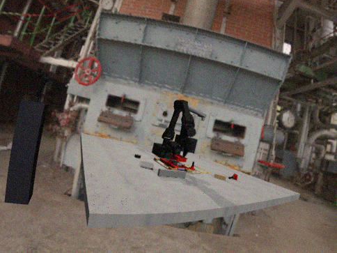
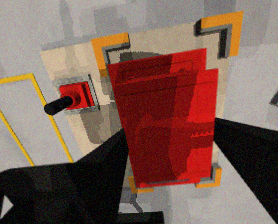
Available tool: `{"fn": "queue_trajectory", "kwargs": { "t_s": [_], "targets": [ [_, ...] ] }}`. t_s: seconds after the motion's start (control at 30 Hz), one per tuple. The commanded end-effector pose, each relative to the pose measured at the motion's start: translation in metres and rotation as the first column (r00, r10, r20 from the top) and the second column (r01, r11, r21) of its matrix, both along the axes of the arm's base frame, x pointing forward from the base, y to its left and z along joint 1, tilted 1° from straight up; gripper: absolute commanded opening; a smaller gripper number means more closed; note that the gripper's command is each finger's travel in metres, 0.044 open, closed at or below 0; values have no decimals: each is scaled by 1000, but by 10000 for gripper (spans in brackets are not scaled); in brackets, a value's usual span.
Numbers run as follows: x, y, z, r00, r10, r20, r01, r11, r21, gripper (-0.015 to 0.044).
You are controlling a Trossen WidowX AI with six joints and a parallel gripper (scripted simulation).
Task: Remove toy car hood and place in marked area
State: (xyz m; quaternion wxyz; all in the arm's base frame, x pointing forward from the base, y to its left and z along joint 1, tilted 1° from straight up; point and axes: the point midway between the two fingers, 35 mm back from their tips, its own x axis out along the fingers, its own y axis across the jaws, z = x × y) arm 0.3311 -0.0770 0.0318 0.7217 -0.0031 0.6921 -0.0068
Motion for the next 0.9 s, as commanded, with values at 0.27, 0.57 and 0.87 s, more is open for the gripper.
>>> {"fn": "queue_trajectory", "kwargs": {
  "t_s": [0.27, 0.57, 0.87],
  "targets": [
    [1, 1, 33, 1000, 1, 12, -1, 1000, -3, 0],
    [5, 29, 34, 1000, 1, 12, -1, 1000, 0, 0],
    [7, 59, 34, 1000, 3, 19, -3, 1000, -3, 0]
  ]
}}
